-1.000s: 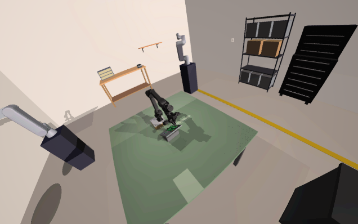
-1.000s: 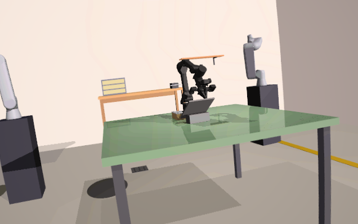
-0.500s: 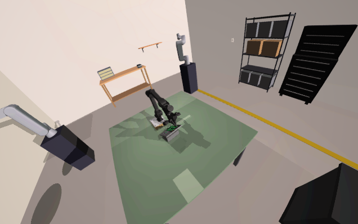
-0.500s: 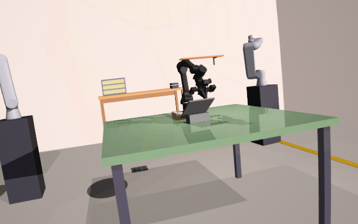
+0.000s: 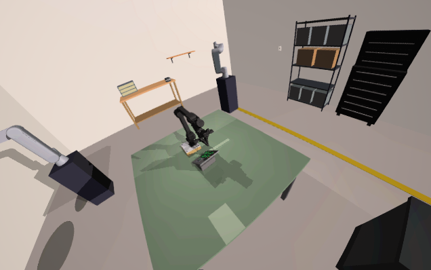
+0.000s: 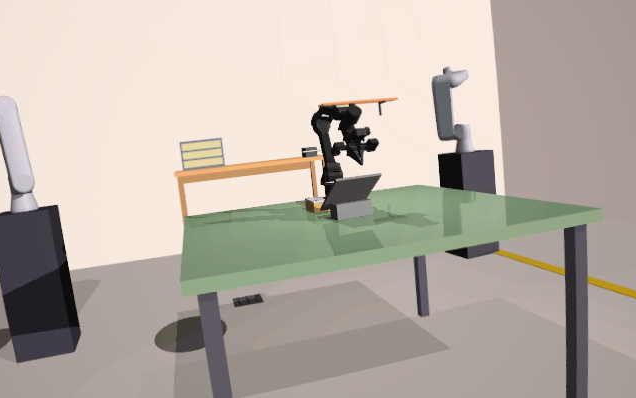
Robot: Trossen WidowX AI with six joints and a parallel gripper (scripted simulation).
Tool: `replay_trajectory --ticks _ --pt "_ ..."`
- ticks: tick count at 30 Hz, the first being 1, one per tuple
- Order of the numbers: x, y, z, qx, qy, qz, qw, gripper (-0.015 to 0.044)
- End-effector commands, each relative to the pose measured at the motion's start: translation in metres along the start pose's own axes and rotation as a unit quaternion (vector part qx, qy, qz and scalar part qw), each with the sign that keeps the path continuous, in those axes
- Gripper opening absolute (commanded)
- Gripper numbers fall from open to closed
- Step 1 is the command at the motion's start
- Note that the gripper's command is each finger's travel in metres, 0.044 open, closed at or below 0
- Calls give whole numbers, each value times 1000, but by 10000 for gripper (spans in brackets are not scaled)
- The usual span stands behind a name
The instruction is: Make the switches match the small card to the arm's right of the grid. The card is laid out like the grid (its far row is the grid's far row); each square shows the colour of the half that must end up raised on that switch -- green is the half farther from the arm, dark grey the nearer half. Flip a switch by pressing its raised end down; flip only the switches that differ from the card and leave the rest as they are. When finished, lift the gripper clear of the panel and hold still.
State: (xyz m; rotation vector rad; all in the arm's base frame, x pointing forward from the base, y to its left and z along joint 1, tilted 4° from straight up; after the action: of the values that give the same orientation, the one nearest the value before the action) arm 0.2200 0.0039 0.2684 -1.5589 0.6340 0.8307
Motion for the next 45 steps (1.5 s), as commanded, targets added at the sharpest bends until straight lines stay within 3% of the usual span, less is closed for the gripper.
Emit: replay_trajectory --ticks 1,8,12,45 --pt "-7 2 -1 -2 -2 3 1000 0" --pt "-4 5 -21 -3 -1 4 1000 0" --pt "28 2 -21 -3 -3 15 1000 0" --pt "52 2 -21 -3 -3 14 1000 0"
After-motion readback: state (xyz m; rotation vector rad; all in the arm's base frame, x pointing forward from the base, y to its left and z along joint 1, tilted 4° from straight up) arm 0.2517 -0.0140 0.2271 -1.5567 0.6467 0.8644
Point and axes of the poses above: the point midway between the two fingers, 35 mm back from their tips, its own x axis out along the fingers, its own z axis across the jaws, y = z × x, the point moved 10 cm from there along -x, back along the fingers, and after that the axes turned 10 degrees about -x, right-handed, at the moved point
